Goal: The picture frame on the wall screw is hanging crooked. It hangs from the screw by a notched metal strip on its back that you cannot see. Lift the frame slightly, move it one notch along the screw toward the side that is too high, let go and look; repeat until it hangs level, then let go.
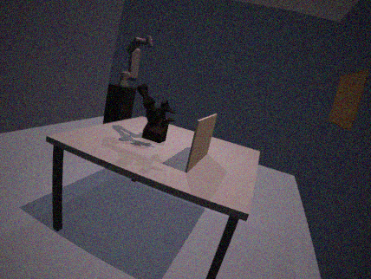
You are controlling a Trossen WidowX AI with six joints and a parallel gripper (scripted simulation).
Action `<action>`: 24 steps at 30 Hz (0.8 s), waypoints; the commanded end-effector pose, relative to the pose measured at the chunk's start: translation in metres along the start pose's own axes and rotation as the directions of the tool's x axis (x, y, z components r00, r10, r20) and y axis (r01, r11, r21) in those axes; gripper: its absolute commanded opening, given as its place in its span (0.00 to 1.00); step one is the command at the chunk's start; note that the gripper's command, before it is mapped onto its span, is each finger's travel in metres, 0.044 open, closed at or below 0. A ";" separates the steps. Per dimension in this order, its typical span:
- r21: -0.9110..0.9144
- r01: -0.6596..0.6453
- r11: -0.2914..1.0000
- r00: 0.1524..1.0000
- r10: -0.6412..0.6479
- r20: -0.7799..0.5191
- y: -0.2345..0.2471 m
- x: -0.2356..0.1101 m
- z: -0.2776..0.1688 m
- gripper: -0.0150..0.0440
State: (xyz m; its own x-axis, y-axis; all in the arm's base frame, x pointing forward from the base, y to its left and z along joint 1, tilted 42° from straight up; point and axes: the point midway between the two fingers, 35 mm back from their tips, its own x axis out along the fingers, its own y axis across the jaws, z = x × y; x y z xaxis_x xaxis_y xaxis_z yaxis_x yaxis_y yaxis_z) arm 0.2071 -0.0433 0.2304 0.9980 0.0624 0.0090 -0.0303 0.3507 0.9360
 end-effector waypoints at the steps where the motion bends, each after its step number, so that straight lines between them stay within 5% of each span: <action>1: 0.005 0.000 1.000 1.000 0.000 -0.004 0.000 0.000 -0.001 0.69; 16: -0.003 0.000 1.000 1.000 0.000 0.000 0.000 0.001 0.000 0.69; 24: -0.146 -0.002 0.989 1.000 0.002 -0.002 -0.025 0.043 0.006 0.69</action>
State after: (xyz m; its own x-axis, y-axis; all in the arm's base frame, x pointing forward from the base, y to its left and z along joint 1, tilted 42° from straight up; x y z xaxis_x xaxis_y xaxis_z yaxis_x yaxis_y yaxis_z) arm 0.2331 -0.0520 0.2264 0.9974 0.0675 0.0234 -0.0506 0.4368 0.8982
